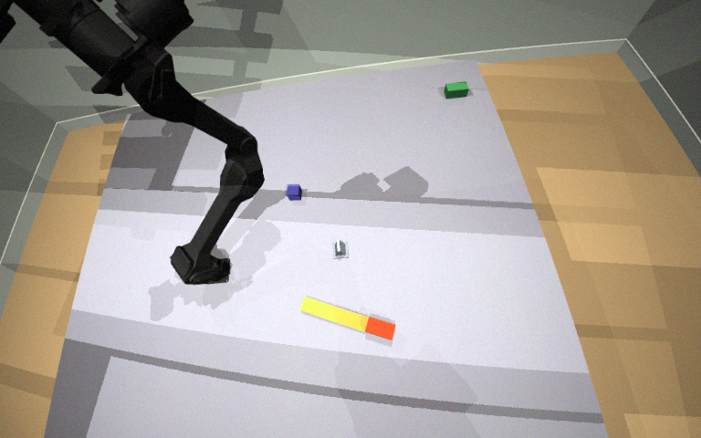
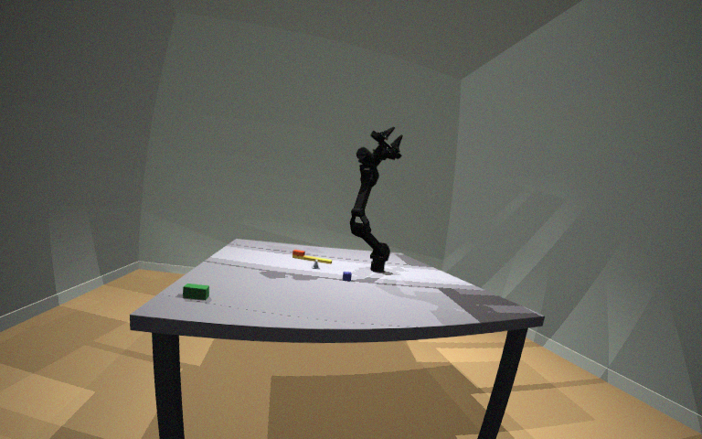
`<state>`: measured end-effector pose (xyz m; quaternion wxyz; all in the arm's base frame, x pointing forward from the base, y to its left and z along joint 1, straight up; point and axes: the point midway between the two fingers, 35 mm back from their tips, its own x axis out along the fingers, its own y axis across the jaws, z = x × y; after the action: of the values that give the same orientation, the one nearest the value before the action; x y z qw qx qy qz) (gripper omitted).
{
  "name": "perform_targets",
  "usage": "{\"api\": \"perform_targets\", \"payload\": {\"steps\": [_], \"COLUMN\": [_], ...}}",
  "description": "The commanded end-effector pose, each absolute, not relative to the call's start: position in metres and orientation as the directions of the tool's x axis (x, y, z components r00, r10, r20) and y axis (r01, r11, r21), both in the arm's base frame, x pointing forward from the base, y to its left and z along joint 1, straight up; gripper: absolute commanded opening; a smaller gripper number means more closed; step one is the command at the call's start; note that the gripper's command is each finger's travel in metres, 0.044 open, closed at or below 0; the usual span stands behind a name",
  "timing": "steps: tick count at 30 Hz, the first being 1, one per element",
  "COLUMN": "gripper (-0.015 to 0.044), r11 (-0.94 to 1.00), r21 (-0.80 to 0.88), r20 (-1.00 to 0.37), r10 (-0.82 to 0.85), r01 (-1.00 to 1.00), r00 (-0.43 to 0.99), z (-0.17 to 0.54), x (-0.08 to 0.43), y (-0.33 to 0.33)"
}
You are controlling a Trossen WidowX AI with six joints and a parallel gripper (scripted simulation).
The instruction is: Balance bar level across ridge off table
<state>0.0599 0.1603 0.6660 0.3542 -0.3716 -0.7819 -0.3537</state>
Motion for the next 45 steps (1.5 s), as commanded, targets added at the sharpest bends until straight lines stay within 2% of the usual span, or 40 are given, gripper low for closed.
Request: {"api": "perform_targets", "payload": {"steps": [1,12,23,33,45], "gripper": [0.0315,0.0315,0.0315,0.0315,0.0315], "r11": [0.389,0.152,-0.139,-0.386,-0.520], "r21": [0.433,0.640,0.668,0.521,0.178], "r20": [0.810,0.764,0.681,0.574,0.414], "r10": [0.228,-0.027,-0.281,-0.501,-0.731], "r01": [0.813,0.753,0.731,0.761,0.836], "r00": [-0.540,-0.644,-0.676,-0.647,-0.542], "z": [0.672,0.675,0.665,0.647,0.614], "x": [0.023,-0.043,-0.084,-0.101,-0.094], "y": [0.132,0.066,-0.011,-0.084,-0.169]}}
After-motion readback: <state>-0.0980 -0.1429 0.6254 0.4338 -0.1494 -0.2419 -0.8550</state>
